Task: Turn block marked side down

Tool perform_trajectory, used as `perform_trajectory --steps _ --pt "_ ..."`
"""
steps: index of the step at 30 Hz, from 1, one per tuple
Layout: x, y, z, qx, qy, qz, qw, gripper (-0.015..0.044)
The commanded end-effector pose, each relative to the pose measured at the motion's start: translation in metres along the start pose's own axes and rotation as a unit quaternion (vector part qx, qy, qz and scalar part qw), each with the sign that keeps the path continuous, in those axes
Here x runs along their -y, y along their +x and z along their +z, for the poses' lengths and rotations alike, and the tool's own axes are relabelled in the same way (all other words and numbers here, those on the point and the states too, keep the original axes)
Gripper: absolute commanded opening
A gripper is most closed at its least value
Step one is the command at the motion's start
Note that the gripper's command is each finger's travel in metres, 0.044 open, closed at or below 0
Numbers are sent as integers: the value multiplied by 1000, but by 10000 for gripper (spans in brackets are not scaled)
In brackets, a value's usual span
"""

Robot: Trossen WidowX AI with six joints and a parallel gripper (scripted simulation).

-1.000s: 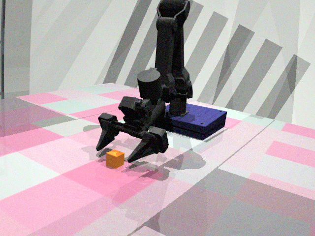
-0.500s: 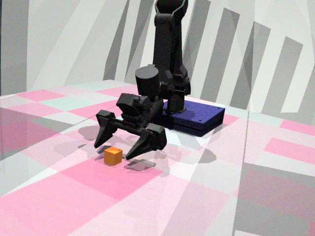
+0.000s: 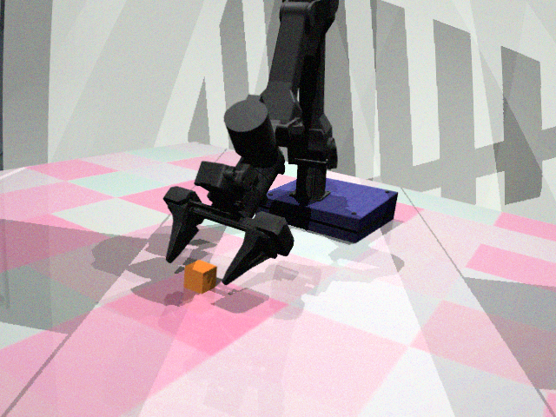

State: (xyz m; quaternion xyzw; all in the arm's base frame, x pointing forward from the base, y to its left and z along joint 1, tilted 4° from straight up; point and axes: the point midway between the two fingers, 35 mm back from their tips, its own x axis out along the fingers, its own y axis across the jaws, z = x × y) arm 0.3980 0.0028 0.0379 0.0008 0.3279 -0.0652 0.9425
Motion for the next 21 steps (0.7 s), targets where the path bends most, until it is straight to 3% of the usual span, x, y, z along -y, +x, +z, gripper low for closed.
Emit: perform_trajectory --steps 1,4,16,21 --pt "3 -49 26 -113 12 3 994 440" --pt "4 -64 28 -141 7 5 990 440" --pt "4 -63 29 -143 7 5 990 440" --pt "2 -56 42 -207 4 5 978 440"
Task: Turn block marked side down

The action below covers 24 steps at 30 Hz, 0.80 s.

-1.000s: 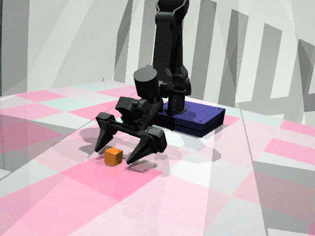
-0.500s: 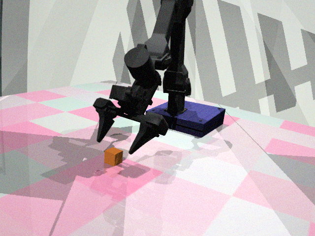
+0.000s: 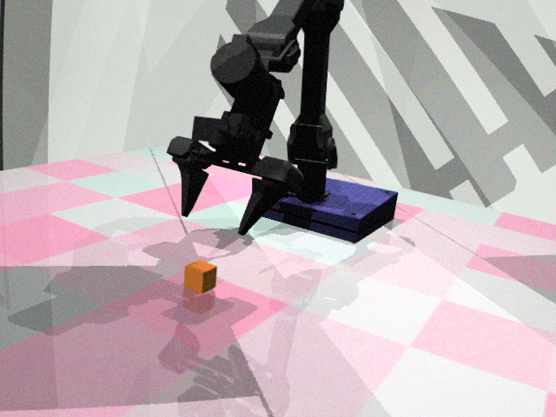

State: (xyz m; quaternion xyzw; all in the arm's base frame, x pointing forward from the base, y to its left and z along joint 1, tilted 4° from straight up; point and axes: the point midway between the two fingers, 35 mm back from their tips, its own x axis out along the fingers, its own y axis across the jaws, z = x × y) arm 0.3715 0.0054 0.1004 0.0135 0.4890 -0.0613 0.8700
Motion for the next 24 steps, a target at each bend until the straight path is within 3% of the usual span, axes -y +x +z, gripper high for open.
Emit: perform_trajectory --steps 1,12,17,24 --pt "-1 0 14 -47 3 3 999 440" --pt "0 -3 37 -210 4 4 978 440" --pt "2 -3 38 -220 5 5 975 440" --pt "2 29 22 -220 5 4 975 440"
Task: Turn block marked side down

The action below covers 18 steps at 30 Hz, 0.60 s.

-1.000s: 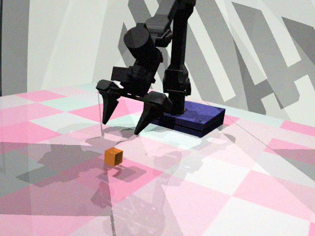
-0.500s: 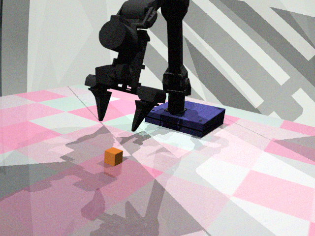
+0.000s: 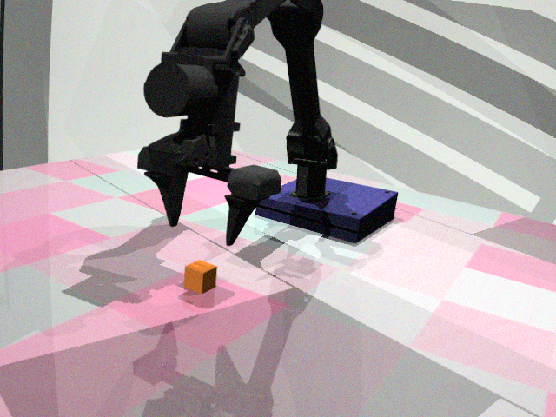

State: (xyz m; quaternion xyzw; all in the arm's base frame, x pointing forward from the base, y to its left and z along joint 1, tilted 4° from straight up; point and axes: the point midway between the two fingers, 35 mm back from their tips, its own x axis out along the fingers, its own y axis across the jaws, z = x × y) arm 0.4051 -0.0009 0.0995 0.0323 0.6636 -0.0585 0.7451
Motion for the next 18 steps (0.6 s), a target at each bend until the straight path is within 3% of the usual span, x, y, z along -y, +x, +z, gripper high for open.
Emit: perform_trajectory --steps 1,18 --pt "-1 12 -2 -6 -2 2 1000 440" --pt "-2 44 -2 -6 -2 2 1000 440"
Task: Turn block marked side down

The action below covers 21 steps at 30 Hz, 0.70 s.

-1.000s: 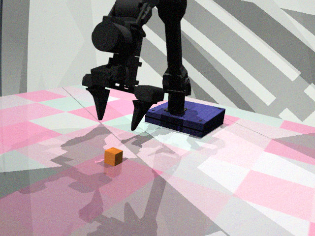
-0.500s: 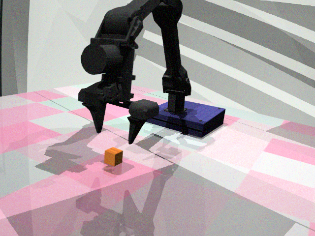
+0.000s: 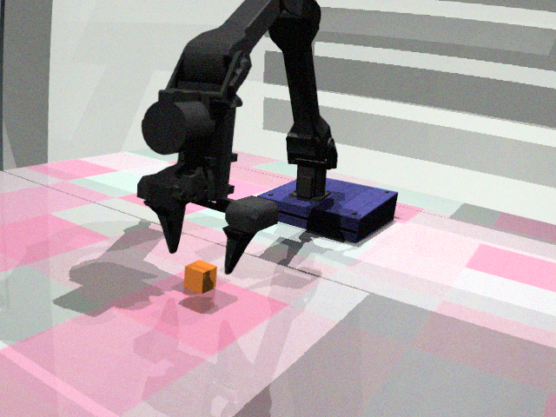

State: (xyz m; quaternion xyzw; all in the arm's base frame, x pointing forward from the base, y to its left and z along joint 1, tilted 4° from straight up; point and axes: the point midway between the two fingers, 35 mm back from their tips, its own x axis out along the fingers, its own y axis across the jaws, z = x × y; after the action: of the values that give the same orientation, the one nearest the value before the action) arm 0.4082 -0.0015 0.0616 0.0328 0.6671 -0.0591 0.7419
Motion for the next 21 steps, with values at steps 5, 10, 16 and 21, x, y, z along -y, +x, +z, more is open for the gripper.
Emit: perform_trajectory --steps 5,10,16,21 --pt "-1 14 -1 -1 -2 3 1000 440" --pt "-1 21 -1 -1 -2 3 1000 440" --pt "-1 21 -1 -1 -2 3 1000 309" --pt "-1 21 -1 -1 -2 3 1000 177"
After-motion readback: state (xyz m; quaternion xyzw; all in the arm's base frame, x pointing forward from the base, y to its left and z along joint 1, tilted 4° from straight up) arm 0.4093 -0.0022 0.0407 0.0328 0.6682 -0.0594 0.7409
